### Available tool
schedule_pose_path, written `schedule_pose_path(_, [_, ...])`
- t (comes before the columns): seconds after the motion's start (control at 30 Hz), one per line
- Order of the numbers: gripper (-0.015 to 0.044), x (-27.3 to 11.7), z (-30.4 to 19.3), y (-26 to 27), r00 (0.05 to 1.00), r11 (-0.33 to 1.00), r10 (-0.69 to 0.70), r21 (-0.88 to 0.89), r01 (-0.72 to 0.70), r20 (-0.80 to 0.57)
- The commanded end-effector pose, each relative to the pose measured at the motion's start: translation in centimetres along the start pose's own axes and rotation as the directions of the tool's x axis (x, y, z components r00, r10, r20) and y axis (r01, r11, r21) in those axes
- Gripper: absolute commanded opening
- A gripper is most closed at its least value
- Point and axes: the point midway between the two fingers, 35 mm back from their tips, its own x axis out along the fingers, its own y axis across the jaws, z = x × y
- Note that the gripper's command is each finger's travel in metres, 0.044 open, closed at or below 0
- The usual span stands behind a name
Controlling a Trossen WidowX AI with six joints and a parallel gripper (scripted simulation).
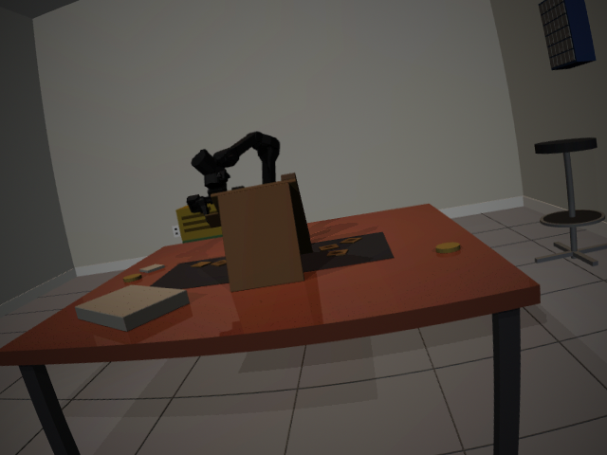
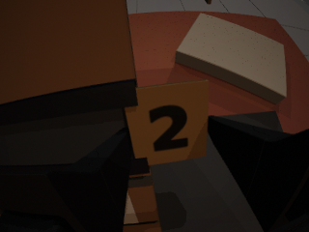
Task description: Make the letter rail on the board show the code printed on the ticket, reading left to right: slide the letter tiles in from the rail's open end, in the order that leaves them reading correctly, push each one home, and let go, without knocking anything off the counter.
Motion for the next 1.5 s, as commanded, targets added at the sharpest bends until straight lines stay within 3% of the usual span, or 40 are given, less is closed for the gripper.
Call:
schedule_pose_path(0.0, [0.0000, 0.0, -0.1, 0.2, 1.000, 1.000, -0.005, 0.005, 0.005, 0.000])
schedule_pose_path(1.47, [0.0000, 0.0, -0.1, 2.4, 1.000, 1.000, -0.003, 0.007, 0.003, 0.000])
